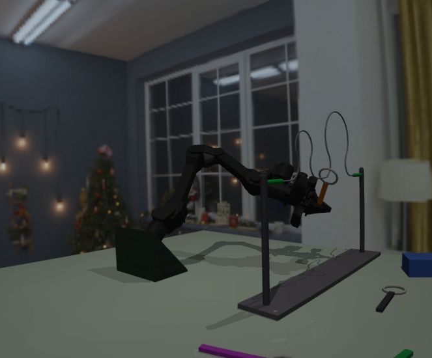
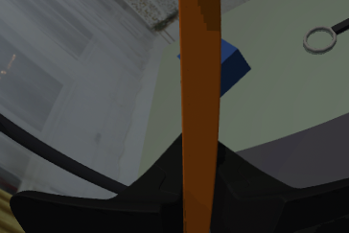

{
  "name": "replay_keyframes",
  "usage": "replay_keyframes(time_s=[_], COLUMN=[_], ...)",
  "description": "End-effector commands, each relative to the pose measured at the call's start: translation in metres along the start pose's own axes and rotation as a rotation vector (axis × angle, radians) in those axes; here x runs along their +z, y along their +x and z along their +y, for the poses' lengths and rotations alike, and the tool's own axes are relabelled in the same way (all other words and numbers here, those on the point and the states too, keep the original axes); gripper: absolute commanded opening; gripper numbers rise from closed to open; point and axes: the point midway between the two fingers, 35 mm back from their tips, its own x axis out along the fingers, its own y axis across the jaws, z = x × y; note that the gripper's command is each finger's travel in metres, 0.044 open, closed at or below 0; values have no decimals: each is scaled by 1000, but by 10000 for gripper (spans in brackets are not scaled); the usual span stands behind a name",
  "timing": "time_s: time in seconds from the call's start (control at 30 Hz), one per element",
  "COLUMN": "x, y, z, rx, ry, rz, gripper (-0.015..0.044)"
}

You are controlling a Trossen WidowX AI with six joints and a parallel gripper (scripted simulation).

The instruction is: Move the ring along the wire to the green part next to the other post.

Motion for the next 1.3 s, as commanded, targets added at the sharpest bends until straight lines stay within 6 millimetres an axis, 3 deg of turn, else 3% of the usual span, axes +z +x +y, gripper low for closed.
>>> replay_keyframes(time_s=[0.0,0.7,1.27], x=[2,19,32], y=[-4,-21,-31], z=[-13,-73,-96], rx=[-43,-235,-282], ry=[-90,-423,-503], rz=[9,51,60], gripper=[-150,-150,-150])
